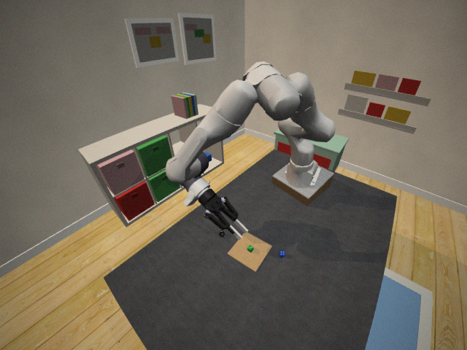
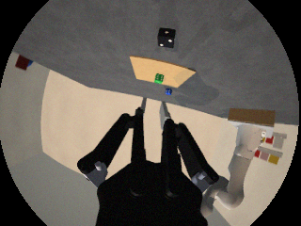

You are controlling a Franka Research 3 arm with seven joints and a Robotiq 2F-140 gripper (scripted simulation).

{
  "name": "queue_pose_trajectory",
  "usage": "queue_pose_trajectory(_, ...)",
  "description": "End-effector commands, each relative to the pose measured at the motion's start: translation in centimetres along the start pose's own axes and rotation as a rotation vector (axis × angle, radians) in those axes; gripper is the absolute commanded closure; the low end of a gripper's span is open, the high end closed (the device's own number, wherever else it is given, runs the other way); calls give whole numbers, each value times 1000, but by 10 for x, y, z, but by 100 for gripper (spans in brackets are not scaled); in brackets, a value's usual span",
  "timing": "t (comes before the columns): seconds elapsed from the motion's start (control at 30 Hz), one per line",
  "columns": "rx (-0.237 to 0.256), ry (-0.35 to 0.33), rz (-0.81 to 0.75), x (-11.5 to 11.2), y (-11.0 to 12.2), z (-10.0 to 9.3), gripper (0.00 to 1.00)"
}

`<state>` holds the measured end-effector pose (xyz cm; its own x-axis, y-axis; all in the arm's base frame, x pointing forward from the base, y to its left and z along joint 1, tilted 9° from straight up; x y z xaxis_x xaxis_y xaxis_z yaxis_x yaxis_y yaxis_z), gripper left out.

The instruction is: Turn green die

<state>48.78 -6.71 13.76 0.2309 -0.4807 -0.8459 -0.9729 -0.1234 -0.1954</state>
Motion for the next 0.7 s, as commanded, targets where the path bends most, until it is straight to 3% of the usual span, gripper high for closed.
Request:
queue_pose_trajectory(0.0,-9,-3,29,-10,2,-4,79)
queue_pose_trajectory(0.3,-19,3,38,-15,3,-5,79)
queue_pose_trajectory(0.43,-144,106,145,-23,22,11,79)
queue_pose_trajectory(0.67,-220,197,206,-29,34,20,79)
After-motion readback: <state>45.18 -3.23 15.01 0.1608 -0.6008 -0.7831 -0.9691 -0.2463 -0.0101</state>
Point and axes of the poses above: the point where the finger pads meet when closed, its own z axis out along the fingers, its own y axis across the jaws, x = y × z, the point moved 7 cm from there along -z, back along the fingers, and after that the axes turned 1 degree about -z, right-handed, at the moved point
